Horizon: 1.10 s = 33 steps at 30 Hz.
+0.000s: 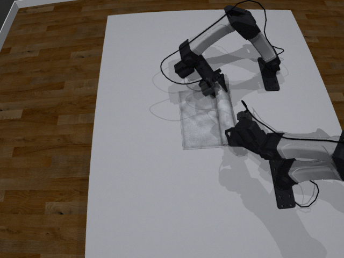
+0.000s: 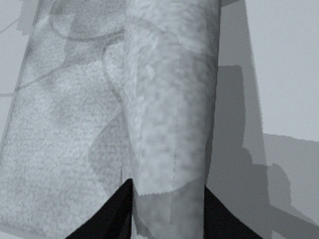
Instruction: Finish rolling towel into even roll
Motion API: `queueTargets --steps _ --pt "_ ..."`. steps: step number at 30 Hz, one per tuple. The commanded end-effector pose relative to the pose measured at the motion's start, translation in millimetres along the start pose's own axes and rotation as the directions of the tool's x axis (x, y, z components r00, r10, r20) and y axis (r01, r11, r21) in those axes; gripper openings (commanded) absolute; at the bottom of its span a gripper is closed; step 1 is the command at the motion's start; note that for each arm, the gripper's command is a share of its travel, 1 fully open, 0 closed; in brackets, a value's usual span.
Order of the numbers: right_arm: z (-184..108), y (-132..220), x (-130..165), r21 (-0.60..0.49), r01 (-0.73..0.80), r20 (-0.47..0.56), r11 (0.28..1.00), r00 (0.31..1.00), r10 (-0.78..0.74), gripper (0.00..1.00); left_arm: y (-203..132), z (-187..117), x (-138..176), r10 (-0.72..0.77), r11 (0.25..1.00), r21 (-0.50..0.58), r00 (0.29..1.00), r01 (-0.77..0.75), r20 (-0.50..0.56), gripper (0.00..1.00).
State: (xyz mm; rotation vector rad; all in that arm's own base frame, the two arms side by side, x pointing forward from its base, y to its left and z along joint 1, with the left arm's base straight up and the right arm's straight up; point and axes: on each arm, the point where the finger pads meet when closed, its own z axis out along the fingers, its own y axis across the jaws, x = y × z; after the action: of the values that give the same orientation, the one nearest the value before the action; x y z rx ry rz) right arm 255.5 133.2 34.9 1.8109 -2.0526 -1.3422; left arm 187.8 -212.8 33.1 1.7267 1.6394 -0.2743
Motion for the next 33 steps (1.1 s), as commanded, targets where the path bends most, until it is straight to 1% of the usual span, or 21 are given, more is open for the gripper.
queueTargets --steps 1,3,10,14,18,20,27,29,33 --pt "0 3 -3 -0.016 -0.002 -0.007 1.0 1.0 0.001 0.61 -2 1 4 -0.003 1.0 0.012 1.0 0.003 -0.005 0.31" --pt "0 3 -3 -0.016 -0.002 -0.007 1.0 1.0 0.001 0.61 -2 1 4 -0.003 1.0 0.012 1.0 0.003 -0.005 0.31" --pt "-3 6 -6 -0.016 -0.002 -0.007 1.0 1.0 0.001 0.85 -2 1 4 -0.003 1.0 0.012 1.0 0.003 -0.005 0.31" --pt "-12 6 -6 -0.016 -0.002 -0.007 1.0 1.0 0.001 0.85 -2 1 4 -0.014 1.0 0.026 1.0 0.014 -0.007 0.31" --pt "-32 6 -6 -0.016 -0.002 -0.007 1.0 1.0 0.001 0.85 -2 0 4 -0.045 0.997 0.064 0.999 0.046 -0.011 0.31" --pt "-32 6 -6 -0.016 -0.002 -0.007 1.0 1.0 0.001 0.85 -2 0 4 -0.045 0.997 0.064 0.999 0.046 -0.011 0.31" --pt "-68 5 -6 -0.016 -0.002 -0.007 1.0 1.0 0.001 0.85 -2 -1 3 -0.135 0.975 0.175 0.99 0.138 -0.03 0.31" --pt "-73 5 -6 -0.016 -0.002 -0.007 1.0 1.0 0.001 0.85 -1 -1 2 -0.166 0.962 0.214 0.985 0.171 -0.039 0.31" --pt "-72 6 -7 0.005 0.012 -0.005 1.0 1.0 -0.012 0.86 -1 -2 2 -0.232 0.924 0.297 0.971 0.241 -0.063 0.31"
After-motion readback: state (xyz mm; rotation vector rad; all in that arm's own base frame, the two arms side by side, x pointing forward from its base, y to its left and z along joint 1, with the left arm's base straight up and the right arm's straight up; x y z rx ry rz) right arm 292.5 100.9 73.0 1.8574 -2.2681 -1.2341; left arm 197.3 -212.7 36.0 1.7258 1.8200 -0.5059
